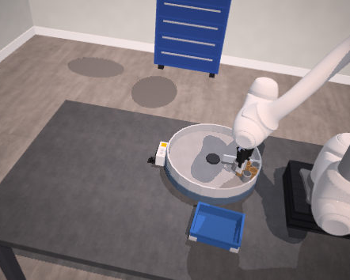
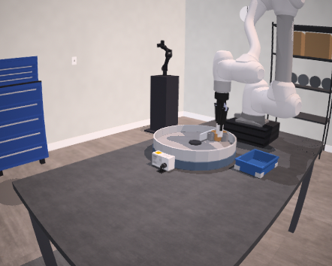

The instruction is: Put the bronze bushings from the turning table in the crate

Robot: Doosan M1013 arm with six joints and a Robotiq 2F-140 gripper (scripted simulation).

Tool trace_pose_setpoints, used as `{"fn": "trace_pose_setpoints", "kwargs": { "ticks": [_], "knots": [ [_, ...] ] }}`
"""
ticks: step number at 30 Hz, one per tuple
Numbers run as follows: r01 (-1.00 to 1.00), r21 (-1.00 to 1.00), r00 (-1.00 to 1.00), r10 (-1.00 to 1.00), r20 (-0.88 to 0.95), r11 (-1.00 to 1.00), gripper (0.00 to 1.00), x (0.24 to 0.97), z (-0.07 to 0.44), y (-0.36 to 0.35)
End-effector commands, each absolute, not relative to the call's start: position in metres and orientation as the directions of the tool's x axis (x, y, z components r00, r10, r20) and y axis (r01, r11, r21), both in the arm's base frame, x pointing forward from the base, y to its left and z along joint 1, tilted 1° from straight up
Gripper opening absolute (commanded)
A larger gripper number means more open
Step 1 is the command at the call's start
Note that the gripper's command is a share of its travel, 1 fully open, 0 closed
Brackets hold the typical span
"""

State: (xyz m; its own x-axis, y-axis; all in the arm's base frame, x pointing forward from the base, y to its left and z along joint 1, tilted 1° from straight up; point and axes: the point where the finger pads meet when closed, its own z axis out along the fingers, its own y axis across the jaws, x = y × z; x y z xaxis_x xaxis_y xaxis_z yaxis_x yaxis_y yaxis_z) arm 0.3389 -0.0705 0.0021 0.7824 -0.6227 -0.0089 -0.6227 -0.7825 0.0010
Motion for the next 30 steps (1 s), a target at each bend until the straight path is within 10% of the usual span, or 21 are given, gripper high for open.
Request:
{"fn": "trace_pose_setpoints", "kwargs": {
  "ticks": [1,30],
  "knots": [
    [-0.621,-0.002,0.784,-0.621,-0.011,-0.784,0.1,0.3383,-0.0005,-0.0683],
    [-0.621,-0.002,0.784,-0.621,-0.011,-0.784,0.0,0.3383,-0.0005,-0.0683]
  ]
}}
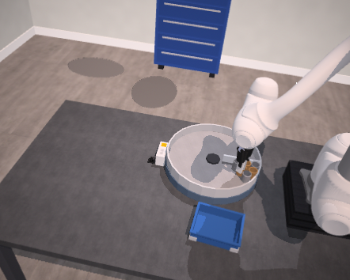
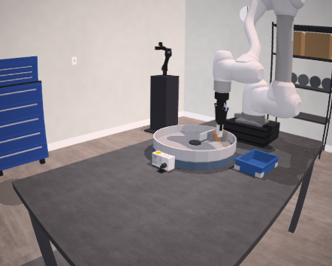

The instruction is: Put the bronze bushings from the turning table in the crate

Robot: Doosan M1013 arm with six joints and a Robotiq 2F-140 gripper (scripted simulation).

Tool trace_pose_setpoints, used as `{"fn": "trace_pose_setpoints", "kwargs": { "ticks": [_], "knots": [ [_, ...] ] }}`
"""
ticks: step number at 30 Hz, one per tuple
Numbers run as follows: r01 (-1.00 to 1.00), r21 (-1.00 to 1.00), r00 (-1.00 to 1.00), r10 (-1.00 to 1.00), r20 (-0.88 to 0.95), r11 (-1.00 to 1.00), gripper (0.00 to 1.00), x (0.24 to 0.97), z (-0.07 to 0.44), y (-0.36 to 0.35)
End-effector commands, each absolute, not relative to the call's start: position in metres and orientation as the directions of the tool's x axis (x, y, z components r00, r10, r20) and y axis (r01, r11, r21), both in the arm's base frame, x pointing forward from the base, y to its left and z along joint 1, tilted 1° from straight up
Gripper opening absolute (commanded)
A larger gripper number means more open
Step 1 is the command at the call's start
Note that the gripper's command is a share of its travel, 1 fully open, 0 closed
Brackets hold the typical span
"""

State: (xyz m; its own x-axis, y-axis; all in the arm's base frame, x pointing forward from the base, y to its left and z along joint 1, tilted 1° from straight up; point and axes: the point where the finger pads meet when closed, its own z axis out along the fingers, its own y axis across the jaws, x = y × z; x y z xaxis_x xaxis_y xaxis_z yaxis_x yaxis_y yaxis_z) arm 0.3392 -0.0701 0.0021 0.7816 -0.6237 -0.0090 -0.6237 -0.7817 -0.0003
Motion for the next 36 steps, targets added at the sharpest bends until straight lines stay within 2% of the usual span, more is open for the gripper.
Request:
{"fn": "trace_pose_setpoints", "kwargs": {
  "ticks": [1,26,36],
  "knots": [
    [-0.621,-0.002,0.784,-0.621,-0.011,-0.784,0.0,0.338,-0.001,-0.068],
    [-0.621,-0.002,0.784,-0.621,-0.011,-0.784,0.0,0.338,0.0,-0.068],
    [-0.621,-0.002,0.784,-0.621,-0.011,-0.784,0.0,0.338,0.017,-0.068]
  ]
}}
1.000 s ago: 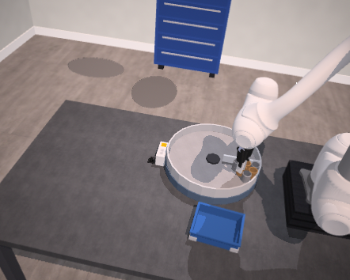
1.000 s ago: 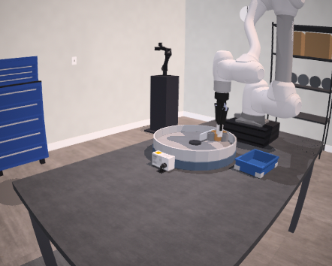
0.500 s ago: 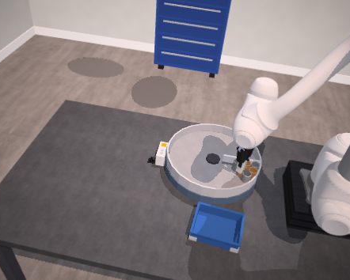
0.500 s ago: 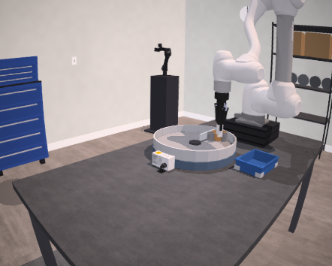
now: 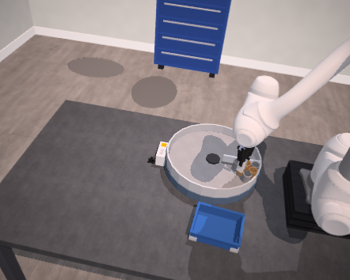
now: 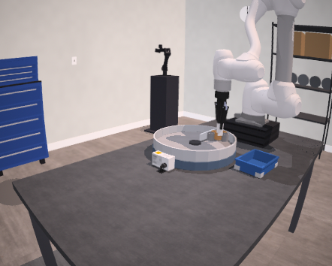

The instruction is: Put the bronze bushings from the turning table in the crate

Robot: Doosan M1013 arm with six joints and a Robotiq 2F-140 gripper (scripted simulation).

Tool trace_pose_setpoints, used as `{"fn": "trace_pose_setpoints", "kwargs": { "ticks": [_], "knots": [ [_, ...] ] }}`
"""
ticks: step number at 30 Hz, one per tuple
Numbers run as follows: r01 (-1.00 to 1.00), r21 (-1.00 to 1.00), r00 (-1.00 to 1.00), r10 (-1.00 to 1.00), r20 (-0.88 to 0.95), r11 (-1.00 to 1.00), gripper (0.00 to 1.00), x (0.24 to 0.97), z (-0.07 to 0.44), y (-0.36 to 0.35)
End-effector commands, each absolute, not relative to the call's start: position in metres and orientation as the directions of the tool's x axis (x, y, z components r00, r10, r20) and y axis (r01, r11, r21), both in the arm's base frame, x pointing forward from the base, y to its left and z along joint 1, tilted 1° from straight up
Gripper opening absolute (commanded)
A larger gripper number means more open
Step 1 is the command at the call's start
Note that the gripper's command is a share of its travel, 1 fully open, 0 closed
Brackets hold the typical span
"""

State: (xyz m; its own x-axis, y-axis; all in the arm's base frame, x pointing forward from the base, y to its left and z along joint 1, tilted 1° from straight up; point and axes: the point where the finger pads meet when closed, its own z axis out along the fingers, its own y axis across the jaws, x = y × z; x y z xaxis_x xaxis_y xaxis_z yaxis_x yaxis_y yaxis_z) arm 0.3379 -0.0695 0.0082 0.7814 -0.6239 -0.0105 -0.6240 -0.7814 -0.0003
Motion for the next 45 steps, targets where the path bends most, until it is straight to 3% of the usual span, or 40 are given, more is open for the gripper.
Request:
{"fn": "trace_pose_setpoints", "kwargs": {
  "ticks": [1,12,45],
  "knots": [
    [-0.621,-0.002,0.784,-0.621,-0.011,-0.784,0.0,0.338,0.021,-0.069],
    [-0.621,-0.002,0.784,-0.621,-0.011,-0.784,0.0,0.339,0.066,-0.069],
    [-0.621,-0.002,0.784,-0.621,-0.011,-0.784,0.0,0.339,0.07,-0.069]
  ]
}}
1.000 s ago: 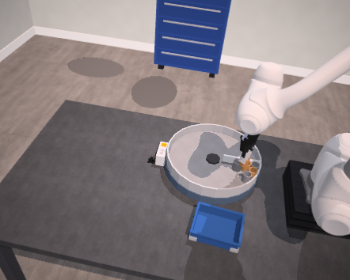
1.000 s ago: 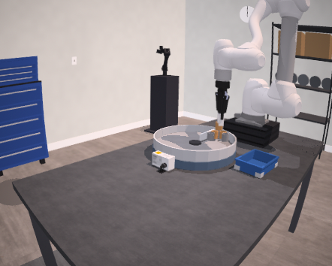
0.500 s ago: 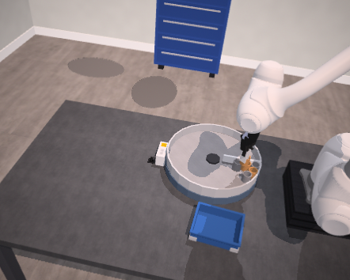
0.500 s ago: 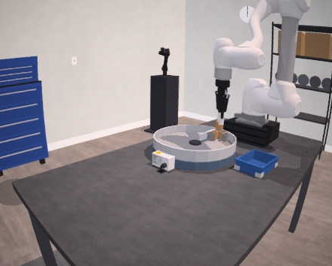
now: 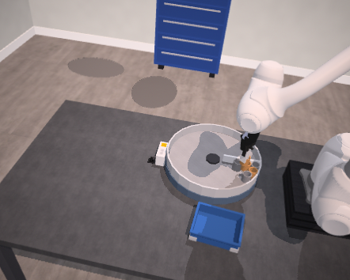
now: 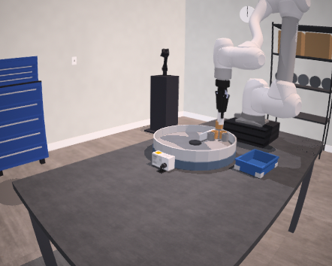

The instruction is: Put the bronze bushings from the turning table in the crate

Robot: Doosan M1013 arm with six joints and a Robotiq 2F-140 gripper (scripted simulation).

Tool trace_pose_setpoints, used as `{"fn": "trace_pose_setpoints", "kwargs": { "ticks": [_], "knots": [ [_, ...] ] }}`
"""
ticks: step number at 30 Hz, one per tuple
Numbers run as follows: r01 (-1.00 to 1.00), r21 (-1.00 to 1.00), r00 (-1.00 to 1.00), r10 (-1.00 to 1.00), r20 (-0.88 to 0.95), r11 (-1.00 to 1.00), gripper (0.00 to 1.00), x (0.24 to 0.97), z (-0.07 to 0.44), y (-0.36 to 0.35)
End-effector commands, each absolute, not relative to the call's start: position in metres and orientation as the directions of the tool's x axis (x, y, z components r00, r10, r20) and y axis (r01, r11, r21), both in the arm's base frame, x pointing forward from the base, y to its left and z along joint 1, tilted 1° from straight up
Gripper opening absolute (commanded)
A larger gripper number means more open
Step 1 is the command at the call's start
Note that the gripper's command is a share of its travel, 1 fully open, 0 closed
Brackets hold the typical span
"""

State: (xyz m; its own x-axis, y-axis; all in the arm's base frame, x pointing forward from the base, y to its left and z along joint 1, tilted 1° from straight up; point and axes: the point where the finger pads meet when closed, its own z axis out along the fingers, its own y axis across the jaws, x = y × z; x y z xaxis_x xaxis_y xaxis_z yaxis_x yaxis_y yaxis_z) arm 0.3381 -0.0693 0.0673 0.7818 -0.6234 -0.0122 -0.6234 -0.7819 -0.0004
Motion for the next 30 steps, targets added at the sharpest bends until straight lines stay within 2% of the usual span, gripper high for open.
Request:
{"fn": "trace_pose_setpoints", "kwargs": {
  "ticks": [1,20,30],
  "knots": [
    [-0.621,-0.002,0.784,-0.621,-0.011,-0.784,0.0,0.339,0.07,-0.069],
    [-0.621,-0.002,0.784,-0.621,-0.011,-0.784,0.0,0.345,0.07,-0.051],
    [-0.621,-0.002,0.784,-0.621,-0.011,-0.784,0.0,0.373,0.071,0.025]
  ]
}}
